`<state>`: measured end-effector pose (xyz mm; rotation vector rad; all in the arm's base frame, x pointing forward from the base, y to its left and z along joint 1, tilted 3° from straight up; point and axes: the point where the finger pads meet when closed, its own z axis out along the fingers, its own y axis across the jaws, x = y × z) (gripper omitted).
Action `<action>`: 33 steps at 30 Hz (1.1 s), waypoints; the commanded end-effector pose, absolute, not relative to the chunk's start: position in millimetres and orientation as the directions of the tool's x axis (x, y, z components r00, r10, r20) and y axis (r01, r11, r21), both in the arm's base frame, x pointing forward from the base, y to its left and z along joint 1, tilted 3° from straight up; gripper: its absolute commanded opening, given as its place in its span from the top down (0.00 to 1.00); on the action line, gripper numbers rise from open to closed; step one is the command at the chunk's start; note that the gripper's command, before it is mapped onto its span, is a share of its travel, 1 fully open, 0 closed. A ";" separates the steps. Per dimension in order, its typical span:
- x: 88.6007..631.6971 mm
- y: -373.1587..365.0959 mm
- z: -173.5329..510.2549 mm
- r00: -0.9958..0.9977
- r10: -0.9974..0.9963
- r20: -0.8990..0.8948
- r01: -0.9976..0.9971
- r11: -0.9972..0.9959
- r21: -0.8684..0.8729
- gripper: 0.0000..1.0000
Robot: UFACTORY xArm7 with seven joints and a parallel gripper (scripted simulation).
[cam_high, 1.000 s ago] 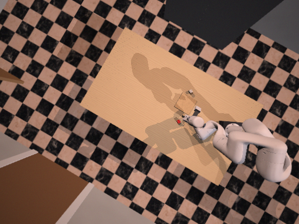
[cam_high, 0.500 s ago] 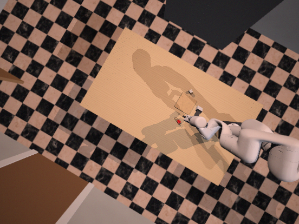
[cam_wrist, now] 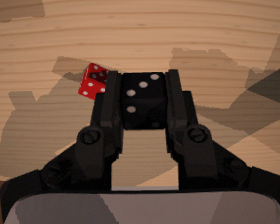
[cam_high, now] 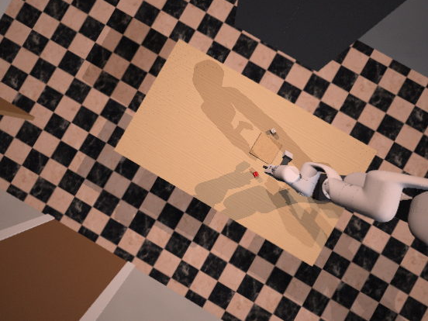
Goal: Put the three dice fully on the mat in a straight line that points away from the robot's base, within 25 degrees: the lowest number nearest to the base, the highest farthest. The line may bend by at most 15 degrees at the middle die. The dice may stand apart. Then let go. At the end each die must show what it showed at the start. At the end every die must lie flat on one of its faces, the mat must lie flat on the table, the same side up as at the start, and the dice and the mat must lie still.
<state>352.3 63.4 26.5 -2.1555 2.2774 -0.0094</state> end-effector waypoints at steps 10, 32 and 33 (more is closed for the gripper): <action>350.9 64.9 45.9 -0.060 -0.997 0.042 -0.998 0.060 -0.018 0.79; 355.8 43.3 53.0 -0.073 -0.996 0.041 -0.997 0.073 -0.020 0.79; 359.1 23.4 54.9 -0.085 -0.996 0.041 -0.996 0.084 -0.020 0.79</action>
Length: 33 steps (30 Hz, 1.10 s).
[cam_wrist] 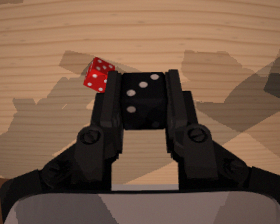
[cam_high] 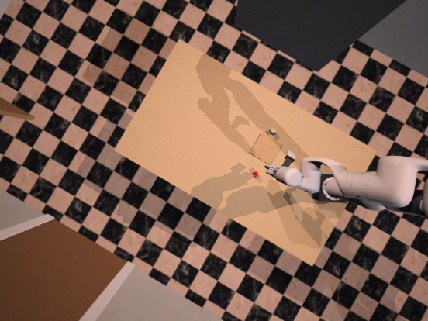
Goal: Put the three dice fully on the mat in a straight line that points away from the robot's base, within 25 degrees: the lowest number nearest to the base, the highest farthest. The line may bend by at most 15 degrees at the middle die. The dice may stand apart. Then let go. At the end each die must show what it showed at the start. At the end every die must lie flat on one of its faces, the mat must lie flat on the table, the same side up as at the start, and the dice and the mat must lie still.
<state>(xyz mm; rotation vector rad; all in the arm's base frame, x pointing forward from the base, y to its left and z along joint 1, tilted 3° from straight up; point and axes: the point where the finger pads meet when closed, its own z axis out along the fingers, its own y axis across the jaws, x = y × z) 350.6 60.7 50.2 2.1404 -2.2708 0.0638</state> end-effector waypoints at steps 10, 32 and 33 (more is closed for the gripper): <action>361.4 -41.9 60.4 -0.122 -0.992 0.041 -0.992 0.121 -0.021 0.79; 361.7 -42.4 49.1 -0.122 -0.992 0.041 -0.992 0.121 -0.021 0.79; 361.7 -42.5 47.4 -0.122 -0.992 0.040 -0.992 0.121 -0.021 0.79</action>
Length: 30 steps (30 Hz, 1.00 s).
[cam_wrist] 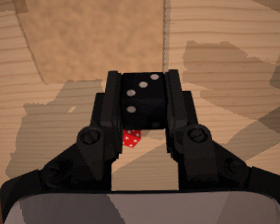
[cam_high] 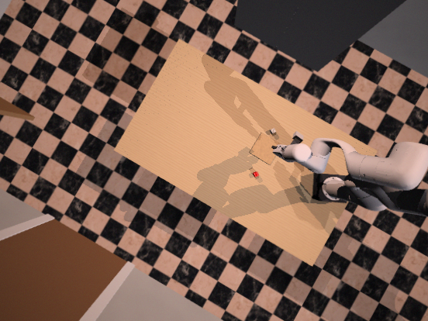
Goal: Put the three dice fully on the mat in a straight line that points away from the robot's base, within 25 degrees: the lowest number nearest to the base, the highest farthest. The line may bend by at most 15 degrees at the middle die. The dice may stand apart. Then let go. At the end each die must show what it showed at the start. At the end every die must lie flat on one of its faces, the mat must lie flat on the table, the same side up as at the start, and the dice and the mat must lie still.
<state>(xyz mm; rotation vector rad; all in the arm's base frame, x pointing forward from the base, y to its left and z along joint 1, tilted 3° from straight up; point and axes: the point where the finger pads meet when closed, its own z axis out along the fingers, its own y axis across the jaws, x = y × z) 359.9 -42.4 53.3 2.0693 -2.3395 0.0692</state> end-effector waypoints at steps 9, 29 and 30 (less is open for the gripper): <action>362.2 -43.0 33.4 -0.122 -0.992 0.040 -0.992 0.121 -0.021 0.79; 364.0 -45.6 -31.3 -0.122 -0.992 0.040 -0.992 0.121 -0.021 0.79; 364.0 -45.6 -32.9 -0.122 -0.992 0.040 -0.992 0.121 -0.021 0.79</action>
